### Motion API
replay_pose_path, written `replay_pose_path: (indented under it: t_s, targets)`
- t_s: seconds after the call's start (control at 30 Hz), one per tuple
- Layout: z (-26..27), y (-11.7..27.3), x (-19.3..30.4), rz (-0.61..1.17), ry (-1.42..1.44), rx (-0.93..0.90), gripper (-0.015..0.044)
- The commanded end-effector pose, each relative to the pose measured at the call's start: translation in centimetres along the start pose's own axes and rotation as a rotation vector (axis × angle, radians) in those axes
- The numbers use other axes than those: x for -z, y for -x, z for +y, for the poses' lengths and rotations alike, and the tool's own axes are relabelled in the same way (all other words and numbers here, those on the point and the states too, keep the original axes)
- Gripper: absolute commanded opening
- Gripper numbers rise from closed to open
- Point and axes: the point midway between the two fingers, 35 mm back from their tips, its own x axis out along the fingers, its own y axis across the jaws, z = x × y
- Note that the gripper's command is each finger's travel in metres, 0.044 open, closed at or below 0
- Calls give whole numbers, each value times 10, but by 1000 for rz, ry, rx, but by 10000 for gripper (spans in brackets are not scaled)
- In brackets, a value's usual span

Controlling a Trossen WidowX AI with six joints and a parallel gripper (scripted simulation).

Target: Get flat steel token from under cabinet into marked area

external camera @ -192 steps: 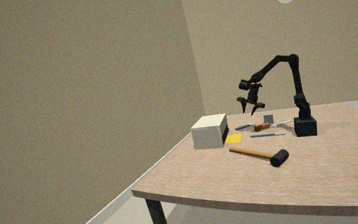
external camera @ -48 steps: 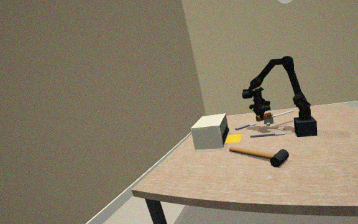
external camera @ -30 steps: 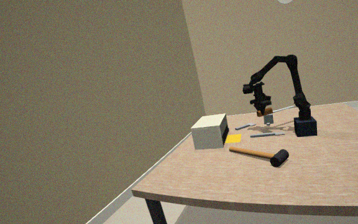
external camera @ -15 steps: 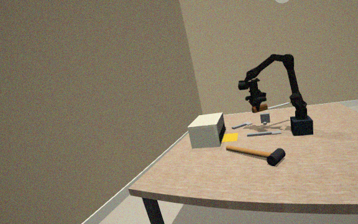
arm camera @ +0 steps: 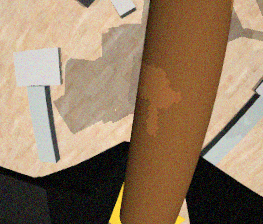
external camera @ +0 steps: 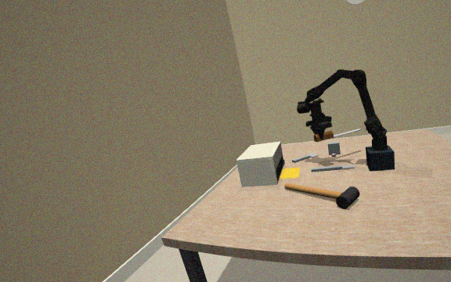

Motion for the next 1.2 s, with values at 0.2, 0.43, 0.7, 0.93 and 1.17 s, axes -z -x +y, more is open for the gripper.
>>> replay_pose_path:
  t_s: [0.2,0.43,0.7,0.93,1.17]
  targets:
    - [1,2,0,-4,75,-7,0]
    - [0,2,0,-4,130,-7,0]
    - [0,2,0,-4,193,-7,0]
    - [0,2,0,-4,248,-6,0]
    - [0,2,0,-5,304,-6,0]
